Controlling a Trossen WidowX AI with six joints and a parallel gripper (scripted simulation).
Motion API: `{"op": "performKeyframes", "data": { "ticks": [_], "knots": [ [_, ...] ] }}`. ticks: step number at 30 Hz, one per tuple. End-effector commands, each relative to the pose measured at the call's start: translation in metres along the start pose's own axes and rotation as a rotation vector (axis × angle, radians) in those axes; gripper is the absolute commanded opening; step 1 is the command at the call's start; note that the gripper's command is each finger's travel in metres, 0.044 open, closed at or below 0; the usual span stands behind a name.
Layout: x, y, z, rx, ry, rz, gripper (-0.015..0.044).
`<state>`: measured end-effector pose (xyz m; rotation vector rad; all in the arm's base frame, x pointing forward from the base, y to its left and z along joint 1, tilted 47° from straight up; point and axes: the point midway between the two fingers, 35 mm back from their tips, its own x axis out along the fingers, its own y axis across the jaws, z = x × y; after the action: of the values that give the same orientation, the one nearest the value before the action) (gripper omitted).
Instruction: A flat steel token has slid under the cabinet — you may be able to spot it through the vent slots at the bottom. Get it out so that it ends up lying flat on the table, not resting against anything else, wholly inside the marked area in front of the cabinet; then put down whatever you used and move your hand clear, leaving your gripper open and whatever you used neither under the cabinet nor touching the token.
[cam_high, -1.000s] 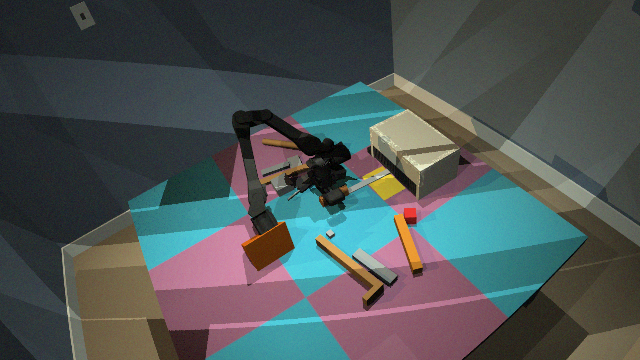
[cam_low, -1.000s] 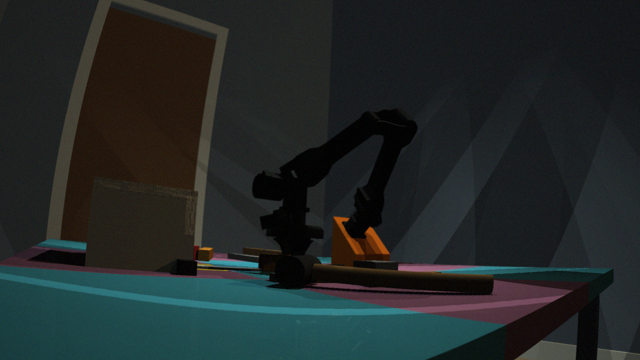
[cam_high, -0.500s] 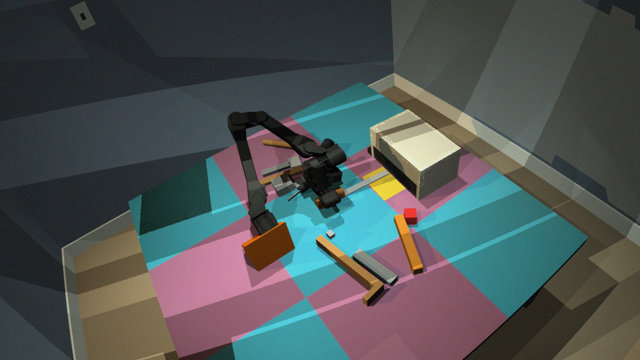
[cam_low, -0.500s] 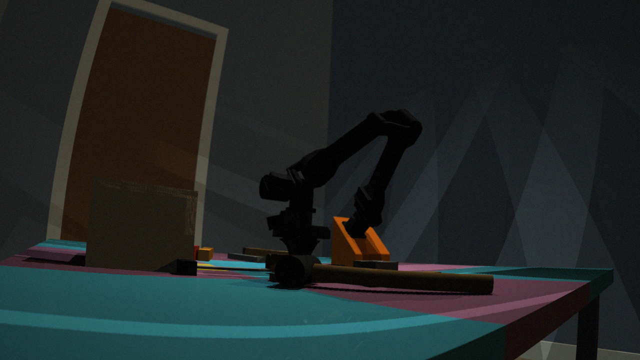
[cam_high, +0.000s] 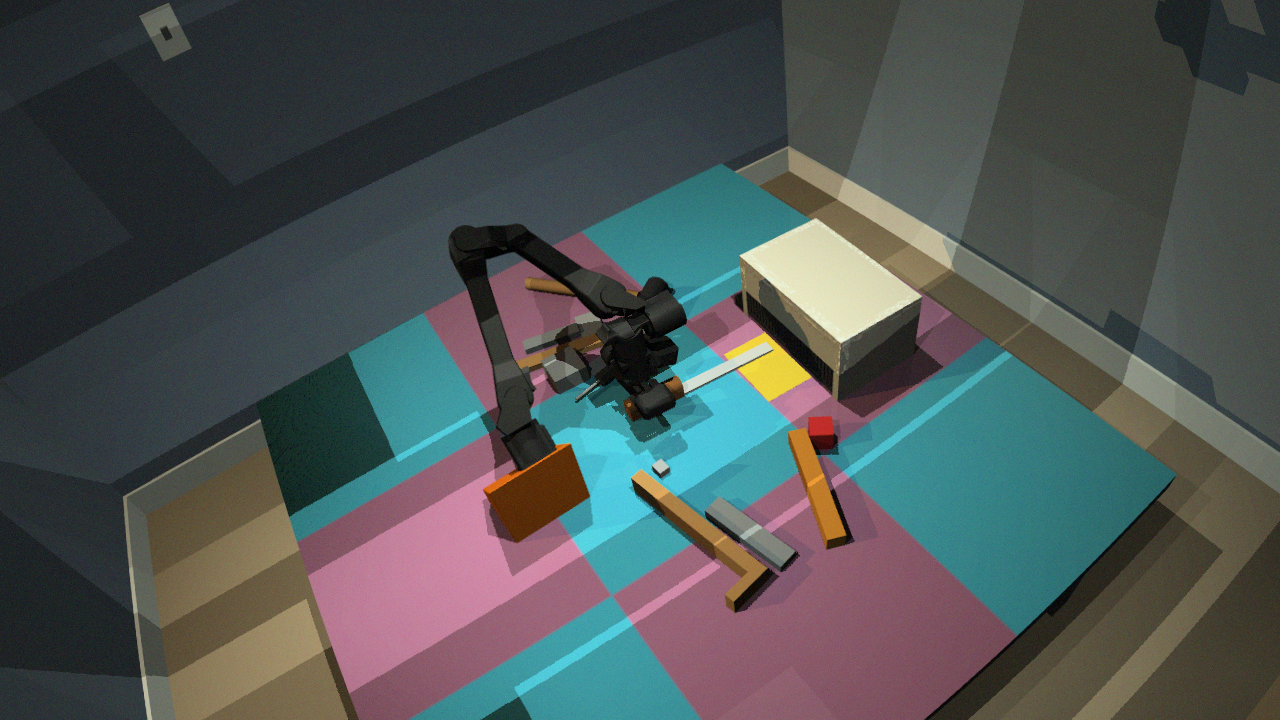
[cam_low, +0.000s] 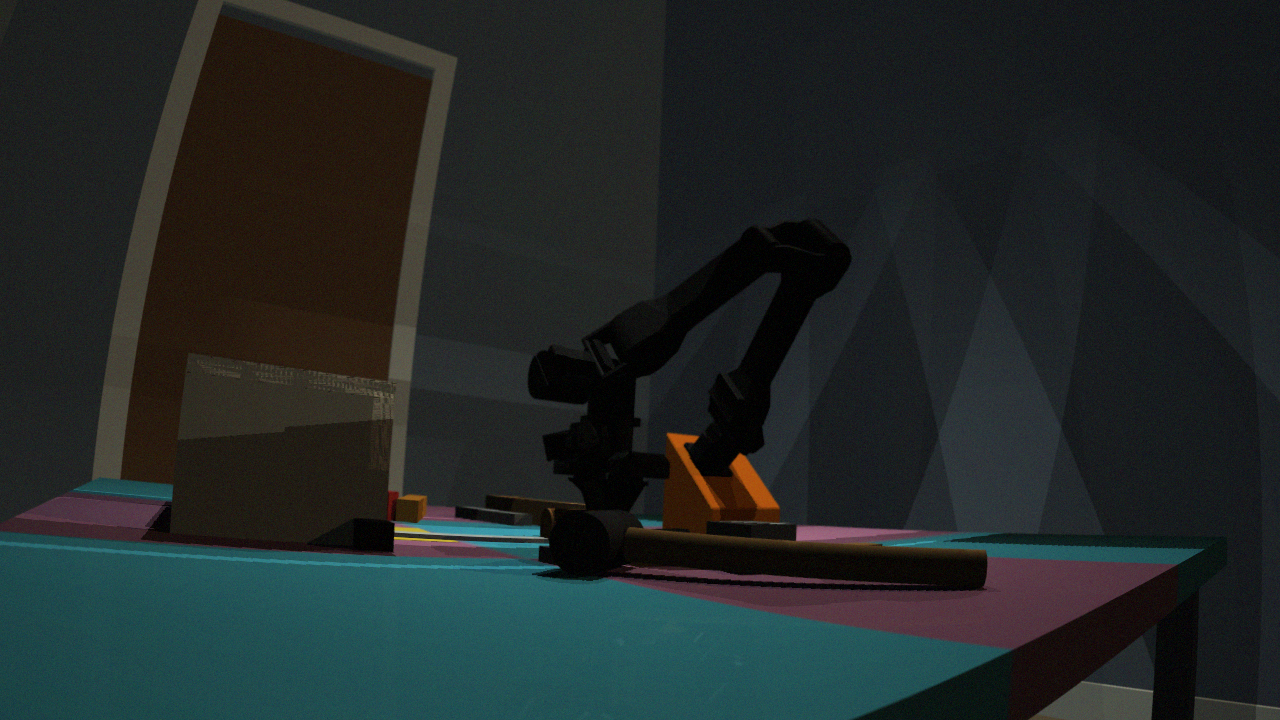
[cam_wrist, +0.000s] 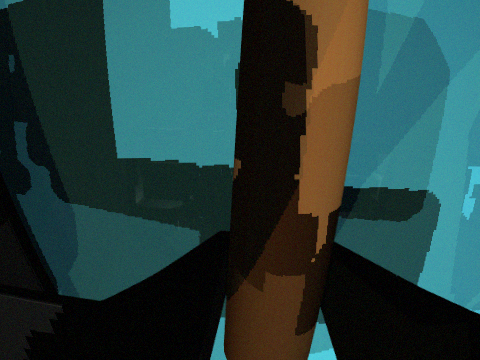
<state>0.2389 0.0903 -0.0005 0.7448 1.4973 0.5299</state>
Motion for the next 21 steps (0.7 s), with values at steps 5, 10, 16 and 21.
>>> {"op": "performKeyframes", "data": {
  "ticks": [5,10,16,21],
  "knots": [
    [-0.001,0.005,0.0,0.035,0.001,0.0,0.0],
    [-0.001,0.008,0.0,0.063,0.002,0.0,0.0],
    [-0.002,0.011,0.001,0.099,0.002,0.0,0.0],
    [-0.002,0.015,0.001,0.124,0.003,0.0,0.0]
  ]
}}
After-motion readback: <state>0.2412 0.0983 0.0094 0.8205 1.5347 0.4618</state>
